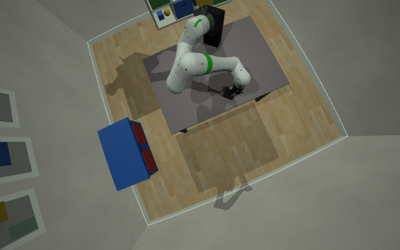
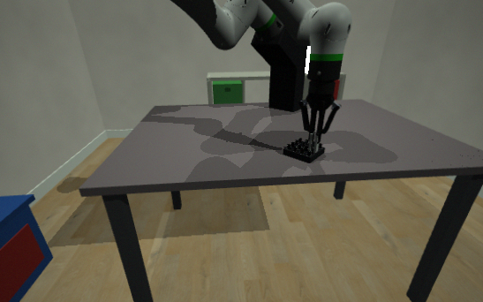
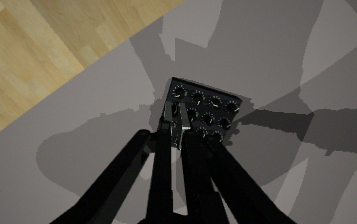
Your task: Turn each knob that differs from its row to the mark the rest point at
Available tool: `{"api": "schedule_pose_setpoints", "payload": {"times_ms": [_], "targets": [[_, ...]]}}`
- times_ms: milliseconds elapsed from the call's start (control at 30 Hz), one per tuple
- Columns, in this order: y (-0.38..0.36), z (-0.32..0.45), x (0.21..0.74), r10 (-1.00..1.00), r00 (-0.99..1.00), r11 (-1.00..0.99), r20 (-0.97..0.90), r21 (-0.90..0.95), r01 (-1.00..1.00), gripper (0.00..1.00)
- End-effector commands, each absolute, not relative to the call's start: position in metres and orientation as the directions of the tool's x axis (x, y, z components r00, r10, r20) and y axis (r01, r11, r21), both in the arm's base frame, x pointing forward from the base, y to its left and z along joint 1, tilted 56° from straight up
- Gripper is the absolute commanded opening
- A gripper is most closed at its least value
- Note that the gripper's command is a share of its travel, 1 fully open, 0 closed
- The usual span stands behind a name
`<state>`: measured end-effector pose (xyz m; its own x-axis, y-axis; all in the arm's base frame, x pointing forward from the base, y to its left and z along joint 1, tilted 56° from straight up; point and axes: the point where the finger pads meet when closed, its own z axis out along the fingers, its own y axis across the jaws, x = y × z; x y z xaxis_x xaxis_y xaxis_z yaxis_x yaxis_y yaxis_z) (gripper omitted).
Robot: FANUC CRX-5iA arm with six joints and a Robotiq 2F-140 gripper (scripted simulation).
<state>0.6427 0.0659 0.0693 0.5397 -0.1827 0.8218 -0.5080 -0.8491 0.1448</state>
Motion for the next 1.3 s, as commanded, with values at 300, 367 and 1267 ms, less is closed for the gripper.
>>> {"api": "schedule_pose_setpoints", "payload": {"times_ms": [300, 367, 1267], "targets": [[0.0661, 0.0693, 0.6427, 0.002, 0.637, -0.868, 0.771, 0.317, -0.381, 0.05], [0.0661, 0.0693, 0.6427, 0.044, 0.654, -0.867, 0.755, 0.354, -0.350, 0.05], [0.0661, 0.0693, 0.6427, 0.563, 0.732, -0.662, 0.384, 0.740, 0.121, 0.05]]}}
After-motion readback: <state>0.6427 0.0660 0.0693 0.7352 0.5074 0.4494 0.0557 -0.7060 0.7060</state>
